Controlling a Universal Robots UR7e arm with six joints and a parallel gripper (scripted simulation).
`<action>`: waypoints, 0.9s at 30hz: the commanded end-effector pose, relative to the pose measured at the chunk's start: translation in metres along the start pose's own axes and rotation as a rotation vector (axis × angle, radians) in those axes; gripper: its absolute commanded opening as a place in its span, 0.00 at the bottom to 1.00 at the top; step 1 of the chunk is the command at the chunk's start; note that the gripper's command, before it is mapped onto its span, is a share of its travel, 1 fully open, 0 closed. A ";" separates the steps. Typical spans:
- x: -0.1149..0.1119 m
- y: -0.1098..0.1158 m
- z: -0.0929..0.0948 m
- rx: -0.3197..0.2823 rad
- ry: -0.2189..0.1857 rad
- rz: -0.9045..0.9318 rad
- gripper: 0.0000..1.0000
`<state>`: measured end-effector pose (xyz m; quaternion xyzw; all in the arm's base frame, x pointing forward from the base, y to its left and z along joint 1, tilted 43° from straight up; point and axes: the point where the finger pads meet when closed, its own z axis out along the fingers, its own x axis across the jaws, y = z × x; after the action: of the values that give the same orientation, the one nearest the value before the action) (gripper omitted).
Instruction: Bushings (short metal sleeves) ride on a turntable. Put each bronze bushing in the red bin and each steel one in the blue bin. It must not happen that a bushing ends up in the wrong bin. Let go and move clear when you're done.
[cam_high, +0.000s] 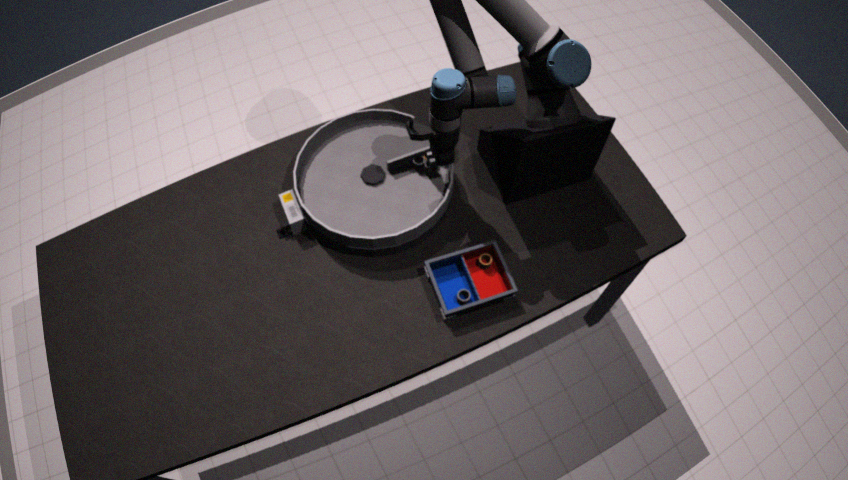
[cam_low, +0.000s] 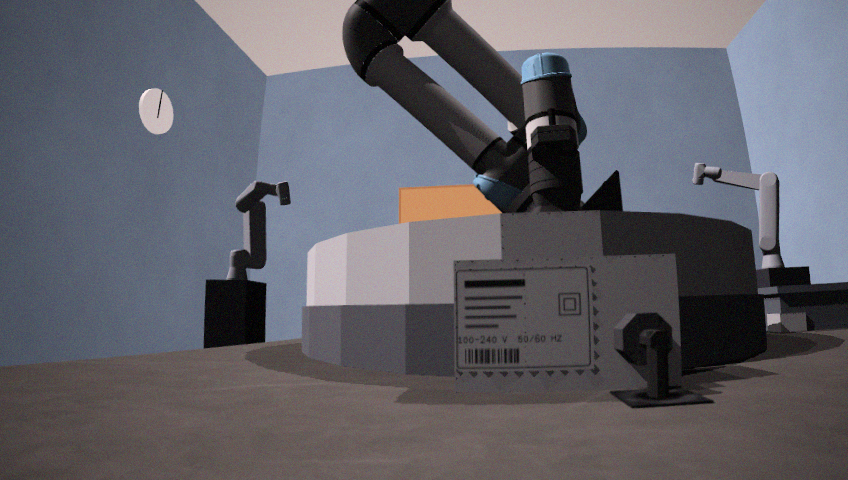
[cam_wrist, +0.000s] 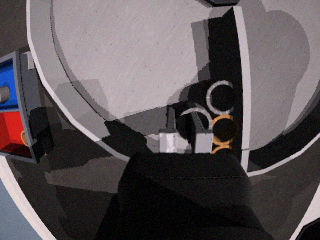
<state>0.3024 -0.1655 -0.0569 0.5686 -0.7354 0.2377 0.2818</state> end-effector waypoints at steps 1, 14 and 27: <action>0.000 0.000 -0.002 0.001 0.000 0.000 0.00; 0.000 0.000 -0.006 0.001 0.000 0.000 0.00; 0.000 0.000 -0.009 0.001 0.000 0.000 0.00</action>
<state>0.3035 -0.1603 -0.0512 0.5685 -0.7354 0.2378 0.2818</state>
